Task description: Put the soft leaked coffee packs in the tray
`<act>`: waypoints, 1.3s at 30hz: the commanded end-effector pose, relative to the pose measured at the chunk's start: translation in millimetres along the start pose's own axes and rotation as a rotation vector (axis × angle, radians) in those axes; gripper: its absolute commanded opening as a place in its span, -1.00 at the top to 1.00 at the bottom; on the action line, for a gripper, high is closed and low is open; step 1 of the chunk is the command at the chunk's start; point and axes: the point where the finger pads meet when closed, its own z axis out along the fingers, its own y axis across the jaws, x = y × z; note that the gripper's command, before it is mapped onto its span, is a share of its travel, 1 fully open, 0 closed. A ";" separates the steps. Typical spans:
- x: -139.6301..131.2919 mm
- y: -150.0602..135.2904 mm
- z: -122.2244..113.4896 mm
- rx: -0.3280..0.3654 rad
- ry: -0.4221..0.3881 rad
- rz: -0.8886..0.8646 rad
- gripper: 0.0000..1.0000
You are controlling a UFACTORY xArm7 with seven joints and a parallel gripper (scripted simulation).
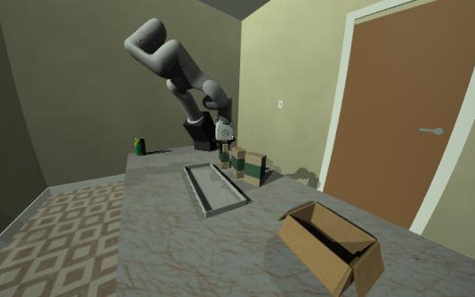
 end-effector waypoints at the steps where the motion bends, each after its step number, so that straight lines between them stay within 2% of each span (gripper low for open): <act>1: -0.4 0.4 -0.3 -0.001 -0.001 0.000 0.52; 31: -0.4 0.4 -0.5 -0.001 -0.001 0.000 0.52; 39: -0.4 0.4 -9.0 -0.001 -0.001 0.000 0.52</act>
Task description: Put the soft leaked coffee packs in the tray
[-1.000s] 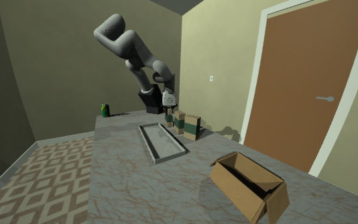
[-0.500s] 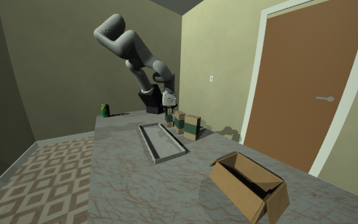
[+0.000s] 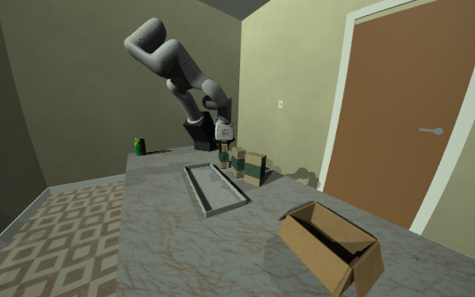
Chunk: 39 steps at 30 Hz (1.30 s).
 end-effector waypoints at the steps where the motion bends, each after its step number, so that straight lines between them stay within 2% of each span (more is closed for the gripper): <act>1: -0.5 3.4 -11.4 -0.008 -0.005 -0.005 0.52; 13: -0.3 3.1 -49.6 -0.008 -0.005 -0.005 0.52; 39: -2.0 -1.7 -54.7 -0.008 -0.005 -0.005 0.52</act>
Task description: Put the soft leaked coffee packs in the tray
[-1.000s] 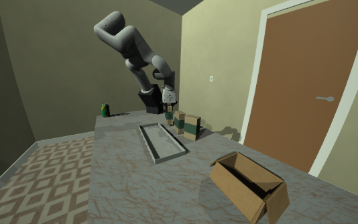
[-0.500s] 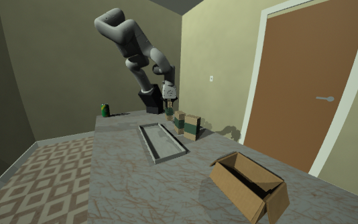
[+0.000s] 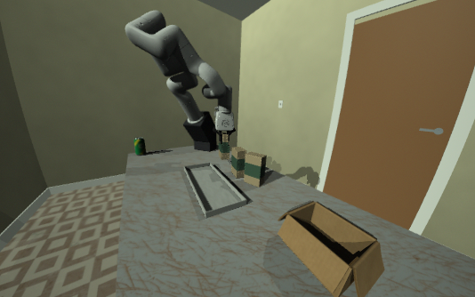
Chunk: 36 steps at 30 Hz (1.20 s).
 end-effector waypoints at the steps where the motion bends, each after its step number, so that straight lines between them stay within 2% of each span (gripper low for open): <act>1: -2.9 -5.6 -0.8 -0.002 -0.002 0.000 0.52; 8: -14.8 -39.4 -0.8 -0.002 -0.002 0.000 0.52; 10: -14.8 -39.4 -0.8 -0.002 -0.002 0.000 0.52; 18: -34.7 -96.1 -0.7 -0.002 -0.002 0.000 0.52; 24: -45.3 -126.5 -0.7 -0.002 -0.002 0.000 0.52; 36: -50.3 -140.7 -0.7 -0.002 -0.002 0.000 0.52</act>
